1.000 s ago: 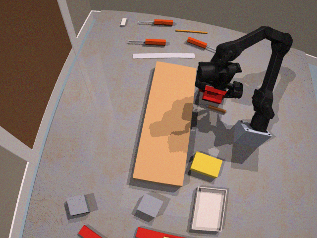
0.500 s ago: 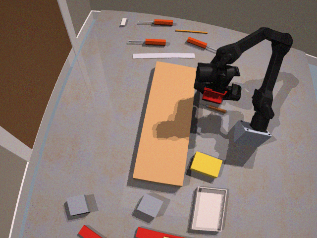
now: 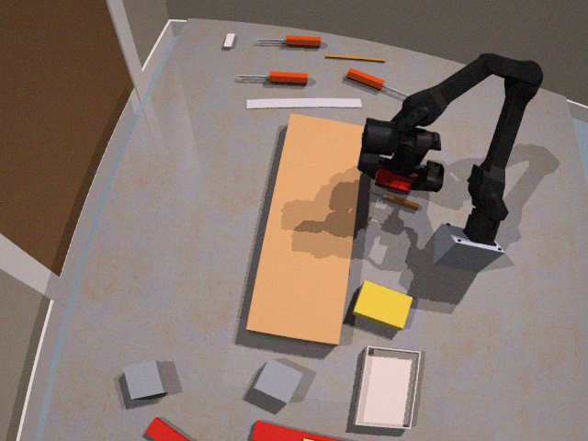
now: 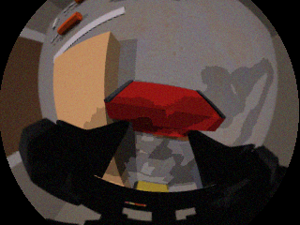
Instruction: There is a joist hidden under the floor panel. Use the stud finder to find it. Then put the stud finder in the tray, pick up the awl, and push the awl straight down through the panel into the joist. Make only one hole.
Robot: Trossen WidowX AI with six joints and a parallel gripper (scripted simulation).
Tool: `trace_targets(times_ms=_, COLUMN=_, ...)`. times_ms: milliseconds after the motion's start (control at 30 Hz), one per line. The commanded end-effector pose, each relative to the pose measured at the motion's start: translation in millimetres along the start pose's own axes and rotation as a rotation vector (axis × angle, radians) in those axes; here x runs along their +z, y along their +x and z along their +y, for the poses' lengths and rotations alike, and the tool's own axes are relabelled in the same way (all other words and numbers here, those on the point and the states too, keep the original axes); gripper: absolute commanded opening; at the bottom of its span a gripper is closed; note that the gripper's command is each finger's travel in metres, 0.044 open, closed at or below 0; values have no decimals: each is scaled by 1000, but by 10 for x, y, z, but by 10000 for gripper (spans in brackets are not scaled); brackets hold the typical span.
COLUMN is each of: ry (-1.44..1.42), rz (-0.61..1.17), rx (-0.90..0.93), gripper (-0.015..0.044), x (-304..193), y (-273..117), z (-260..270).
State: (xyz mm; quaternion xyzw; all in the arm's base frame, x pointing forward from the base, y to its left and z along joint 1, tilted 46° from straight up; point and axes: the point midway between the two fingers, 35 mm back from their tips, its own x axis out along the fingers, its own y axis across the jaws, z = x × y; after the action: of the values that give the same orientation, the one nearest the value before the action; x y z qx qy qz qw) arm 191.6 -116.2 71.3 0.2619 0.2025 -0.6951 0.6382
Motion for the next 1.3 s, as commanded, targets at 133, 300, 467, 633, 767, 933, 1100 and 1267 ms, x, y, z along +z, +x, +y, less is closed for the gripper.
trace_targets(times_ms=133, ry=-7, rz=-10, rx=-4, gripper=433, x=3, y=106, z=-30)
trace_targets(times_ms=300, ry=-7, rz=-10, rx=-4, gripper=400, x=3, y=106, z=-30)
trace_targets(times_ms=467, ry=-7, rz=-10, rx=-4, gripper=367, x=3, y=106, z=-30)
trace_targets(times_ms=633, ry=-7, rz=-9, rx=-4, gripper=314, x=3, y=104, z=-30)
trace_targets(times_ms=767, ry=-7, rz=-8, rx=-4, gripper=209, x=2, y=74, z=-25)
trace_targets(times_ms=933, ry=-7, rz=-5, rx=-4, gripper=78, x=1, y=9, z=-18)
trace_targets(times_ms=1100, ry=-7, rz=-3, rx=-4, gripper=0, x=2, y=-57, z=-12)
trace_targets(times_ms=1267, ry=-8, rz=-1, rx=-4, gripper=0, x=4, y=-124, z=-9)
